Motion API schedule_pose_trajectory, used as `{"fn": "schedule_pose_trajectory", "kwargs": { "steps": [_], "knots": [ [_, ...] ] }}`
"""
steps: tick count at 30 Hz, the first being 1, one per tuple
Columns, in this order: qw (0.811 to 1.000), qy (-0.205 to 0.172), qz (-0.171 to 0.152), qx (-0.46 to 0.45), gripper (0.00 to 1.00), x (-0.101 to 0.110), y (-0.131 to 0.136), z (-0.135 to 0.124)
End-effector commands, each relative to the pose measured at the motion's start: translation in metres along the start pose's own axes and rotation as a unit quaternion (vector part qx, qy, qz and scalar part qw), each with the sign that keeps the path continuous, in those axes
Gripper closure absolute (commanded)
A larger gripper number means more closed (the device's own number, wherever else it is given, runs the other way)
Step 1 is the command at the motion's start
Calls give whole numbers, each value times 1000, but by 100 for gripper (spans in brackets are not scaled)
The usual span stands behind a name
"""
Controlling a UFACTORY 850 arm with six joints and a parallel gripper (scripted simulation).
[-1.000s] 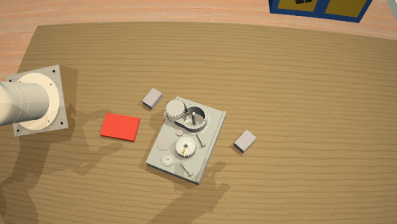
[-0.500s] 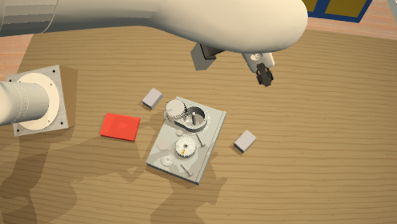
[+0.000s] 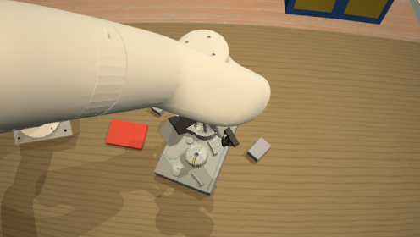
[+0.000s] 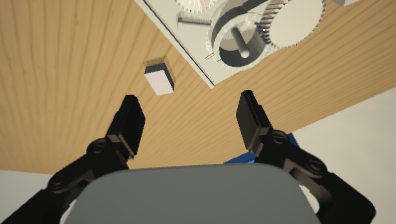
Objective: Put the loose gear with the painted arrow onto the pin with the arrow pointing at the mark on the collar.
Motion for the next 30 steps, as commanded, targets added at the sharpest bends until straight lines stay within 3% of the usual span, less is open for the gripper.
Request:
{"fn": "schedule_pose_trajectory", "kwargs": {
  "steps": [1,3,30],
  "knots": [
    [998,38,-8,57,0,-44,17,53],
    [997,43,-10,64,0,-51,20,62],
    [995,43,-11,92,0,-51,20,62]
  ]
}}
Point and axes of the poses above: the point where the finger pads meet when closed, its own x axis back along the fingers, its own y axis across the jaws, z = x × y, the point moved 1 cm from there along x, back along the fingers, and after that the axes turned 9 degrees about x, right-handed, at the moved point
